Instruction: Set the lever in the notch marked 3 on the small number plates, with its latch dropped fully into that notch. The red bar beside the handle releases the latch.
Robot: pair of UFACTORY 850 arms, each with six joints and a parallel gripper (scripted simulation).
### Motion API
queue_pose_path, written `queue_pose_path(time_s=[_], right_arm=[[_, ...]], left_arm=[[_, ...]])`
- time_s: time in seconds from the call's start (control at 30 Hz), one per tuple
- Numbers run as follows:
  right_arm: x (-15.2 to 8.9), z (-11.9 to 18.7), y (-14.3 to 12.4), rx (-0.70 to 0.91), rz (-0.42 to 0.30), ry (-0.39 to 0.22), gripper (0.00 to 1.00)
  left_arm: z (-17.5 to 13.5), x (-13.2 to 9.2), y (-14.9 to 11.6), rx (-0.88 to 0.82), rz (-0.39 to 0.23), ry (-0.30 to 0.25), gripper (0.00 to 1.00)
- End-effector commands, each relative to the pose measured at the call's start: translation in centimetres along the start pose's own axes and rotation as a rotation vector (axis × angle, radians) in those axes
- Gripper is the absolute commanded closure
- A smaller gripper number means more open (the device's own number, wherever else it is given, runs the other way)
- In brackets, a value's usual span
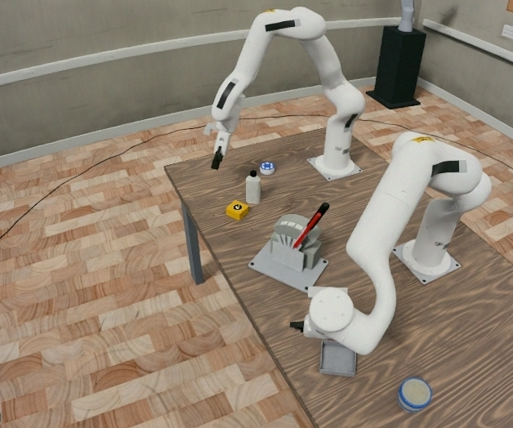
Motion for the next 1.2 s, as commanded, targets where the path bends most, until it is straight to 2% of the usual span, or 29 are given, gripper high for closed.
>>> queue_pose_path(time_s=[0.0,0.63,0.7,0.8,0.87,1.03,1.1,1.13,1.17], right_arm=[[-0.1,-0.1,0.1,0.0,0.002,0.001,0.0],[-0.1,0.0,0.2,0.001,0.002,0.002,0.0],[-0.4,0.2,0.4,0.006,0.001,0.003,0.0],[-1.1,1.1,1.3,0.022,0.0,0.006,0.0],[-2.0,2.1,2.3,0.04,-0.001,0.009,0.0],[-5.9,6.7,5.9,0.113,-0.004,0.018,0.0],[-5.9,6.7,5.9,0.113,-0.004,0.018,0.0],[-7.0,8.0,6.7,0.132,-0.005,0.019,0.0],[-8.2,9.4,7.5,0.152,-0.005,0.019,0.0]], left_arm=[[0.0,-0.1,0.0,0.001,-0.002,0.001,0.0],[-0.3,-0.3,0.4,0.021,-0.007,-0.003,0.0],[-1.3,-0.7,1.7,0.083,-0.021,-0.016,0.0],[-4.0,-1.8,6.0,0.276,-0.063,-0.057,0.0],[-4.8,-2.0,7.3,0.336,-0.075,-0.07,0.0],[-7.0,-2.8,11.8,0.537,-0.112,-0.115,0.0],[-7.0,-2.8,11.8,0.537,-0.112,-0.115,0.0],[-8.1,-3.1,14.5,0.653,-0.132,-0.143,0.0],[-8.3,-3.1,15.2,0.683,-0.137,-0.15,0.0]])
Point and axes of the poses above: on each arm, the point where the finger pads meet when closed, its own x axis out along the fingers, its own z axis across the jaws, y = z × x, the point moved 7 cm from there along -x, back along the fingers, and after that the axes turned 12 degrees about x, right-handed, at the moved point
